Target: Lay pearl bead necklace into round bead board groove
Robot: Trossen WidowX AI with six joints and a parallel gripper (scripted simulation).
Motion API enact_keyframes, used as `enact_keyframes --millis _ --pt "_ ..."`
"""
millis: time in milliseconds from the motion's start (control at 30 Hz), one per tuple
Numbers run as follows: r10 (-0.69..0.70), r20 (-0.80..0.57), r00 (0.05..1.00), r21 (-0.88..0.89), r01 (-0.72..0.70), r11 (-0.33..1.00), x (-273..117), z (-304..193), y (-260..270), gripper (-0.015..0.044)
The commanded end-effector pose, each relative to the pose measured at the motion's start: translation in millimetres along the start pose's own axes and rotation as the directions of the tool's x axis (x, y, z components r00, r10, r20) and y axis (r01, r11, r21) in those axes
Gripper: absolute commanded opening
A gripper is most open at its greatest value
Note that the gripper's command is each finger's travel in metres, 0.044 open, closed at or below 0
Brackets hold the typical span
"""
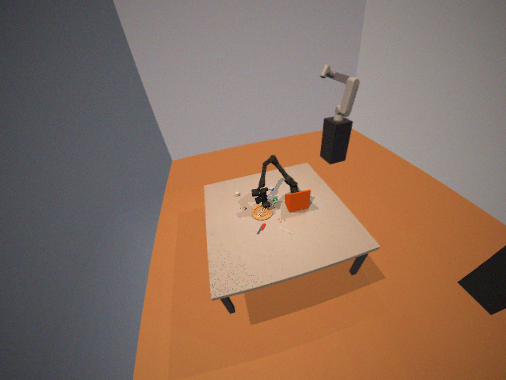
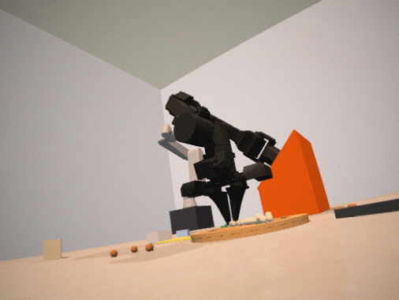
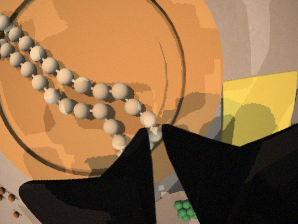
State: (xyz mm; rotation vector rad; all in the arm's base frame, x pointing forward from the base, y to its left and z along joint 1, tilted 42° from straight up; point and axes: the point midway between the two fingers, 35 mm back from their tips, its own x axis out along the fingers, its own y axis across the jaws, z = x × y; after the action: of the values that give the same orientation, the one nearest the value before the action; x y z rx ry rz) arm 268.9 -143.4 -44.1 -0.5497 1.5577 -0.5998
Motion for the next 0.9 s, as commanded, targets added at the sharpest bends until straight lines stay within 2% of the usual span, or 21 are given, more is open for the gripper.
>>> enact_keyframes --millis 0,867 --pt "0.000 0.001 1.000 0.001 0.000 1.000 -0.5 0.3 -0.2 0.0000" --pt "0.001 -0.002 1.000 -0.006 -0.001 1.000 -6.5 -2.5 -2.8 0.0000"
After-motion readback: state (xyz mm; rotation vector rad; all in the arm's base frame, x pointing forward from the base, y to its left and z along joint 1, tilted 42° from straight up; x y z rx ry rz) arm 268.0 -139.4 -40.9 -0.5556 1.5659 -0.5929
